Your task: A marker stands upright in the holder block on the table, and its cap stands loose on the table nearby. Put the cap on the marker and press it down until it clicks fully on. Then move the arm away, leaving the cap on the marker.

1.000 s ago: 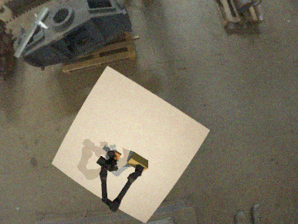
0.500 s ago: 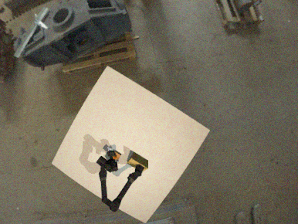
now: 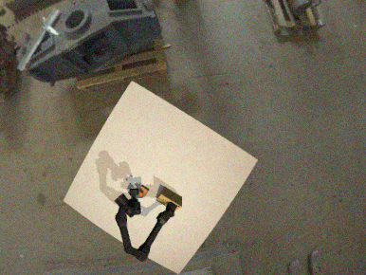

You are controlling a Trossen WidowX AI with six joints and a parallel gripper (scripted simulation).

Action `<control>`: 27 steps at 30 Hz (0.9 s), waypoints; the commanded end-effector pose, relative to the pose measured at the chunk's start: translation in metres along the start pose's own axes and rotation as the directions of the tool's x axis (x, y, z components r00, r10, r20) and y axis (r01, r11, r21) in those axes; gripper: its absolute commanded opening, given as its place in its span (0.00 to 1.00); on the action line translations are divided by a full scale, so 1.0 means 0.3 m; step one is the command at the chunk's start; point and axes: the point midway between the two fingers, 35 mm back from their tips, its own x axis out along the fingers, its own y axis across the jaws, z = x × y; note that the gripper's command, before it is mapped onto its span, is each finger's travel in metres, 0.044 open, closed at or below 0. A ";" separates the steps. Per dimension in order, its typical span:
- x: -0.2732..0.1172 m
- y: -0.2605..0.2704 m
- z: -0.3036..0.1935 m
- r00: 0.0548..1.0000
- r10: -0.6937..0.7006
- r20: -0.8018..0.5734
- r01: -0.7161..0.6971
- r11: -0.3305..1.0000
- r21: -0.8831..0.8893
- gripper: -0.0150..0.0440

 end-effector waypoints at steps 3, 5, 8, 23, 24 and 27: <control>0.014 -0.007 -0.002 1.000 0.001 -0.001 -0.001 0.879 0.476 0.64; 0.019 -0.009 -0.003 1.000 0.002 0.000 -0.001 0.815 0.579 0.56; 0.020 -0.009 -0.003 1.000 0.002 0.000 -0.001 0.807 0.591 0.42; 0.020 -0.009 -0.003 1.000 0.002 0.000 -0.001 0.807 0.591 0.25; 0.020 -0.009 -0.003 1.000 0.002 0.000 -0.001 0.807 0.591 0.25; 0.025 -0.009 -0.003 1.000 0.002 0.000 -0.001 0.807 0.591 0.25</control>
